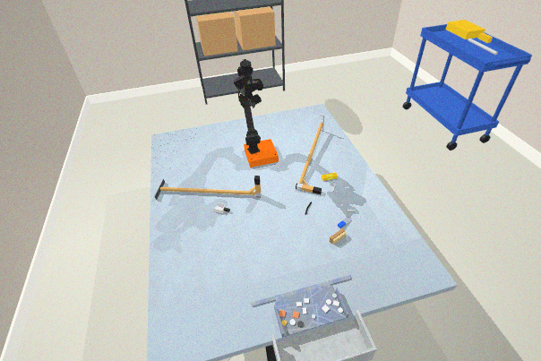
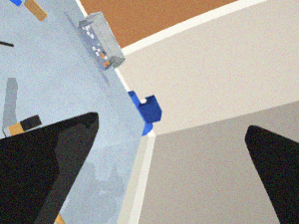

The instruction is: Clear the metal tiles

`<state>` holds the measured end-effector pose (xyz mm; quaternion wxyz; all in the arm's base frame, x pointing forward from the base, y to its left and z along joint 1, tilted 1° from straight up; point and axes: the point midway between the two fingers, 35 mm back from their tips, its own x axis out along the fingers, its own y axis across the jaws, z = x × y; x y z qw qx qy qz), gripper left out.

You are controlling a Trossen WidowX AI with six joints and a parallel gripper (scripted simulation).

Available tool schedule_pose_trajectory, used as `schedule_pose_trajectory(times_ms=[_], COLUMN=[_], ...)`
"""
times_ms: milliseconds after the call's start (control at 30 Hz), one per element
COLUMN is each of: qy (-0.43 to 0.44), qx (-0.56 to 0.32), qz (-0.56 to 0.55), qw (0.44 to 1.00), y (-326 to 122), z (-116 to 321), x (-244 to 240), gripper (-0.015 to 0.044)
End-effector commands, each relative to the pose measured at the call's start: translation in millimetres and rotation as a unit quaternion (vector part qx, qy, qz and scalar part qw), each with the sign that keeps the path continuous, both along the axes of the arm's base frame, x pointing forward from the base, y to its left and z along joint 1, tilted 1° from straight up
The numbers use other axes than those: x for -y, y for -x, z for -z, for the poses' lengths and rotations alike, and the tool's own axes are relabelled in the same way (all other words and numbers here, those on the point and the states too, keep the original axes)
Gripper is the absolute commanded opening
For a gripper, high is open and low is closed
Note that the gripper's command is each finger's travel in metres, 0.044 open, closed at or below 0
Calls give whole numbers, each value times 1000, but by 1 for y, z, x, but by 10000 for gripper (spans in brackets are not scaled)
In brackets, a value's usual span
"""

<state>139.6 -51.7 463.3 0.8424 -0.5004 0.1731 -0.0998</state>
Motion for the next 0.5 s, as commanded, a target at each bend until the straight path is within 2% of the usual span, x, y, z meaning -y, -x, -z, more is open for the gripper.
schedule_pose_trajectory(times_ms=[0,467], qy=[-32,-116], qx=[0,17], qz=[36,147], qw=[999,982], y=[-2,-1], z=[4,14], x=[10,42], gripper=[440,440])
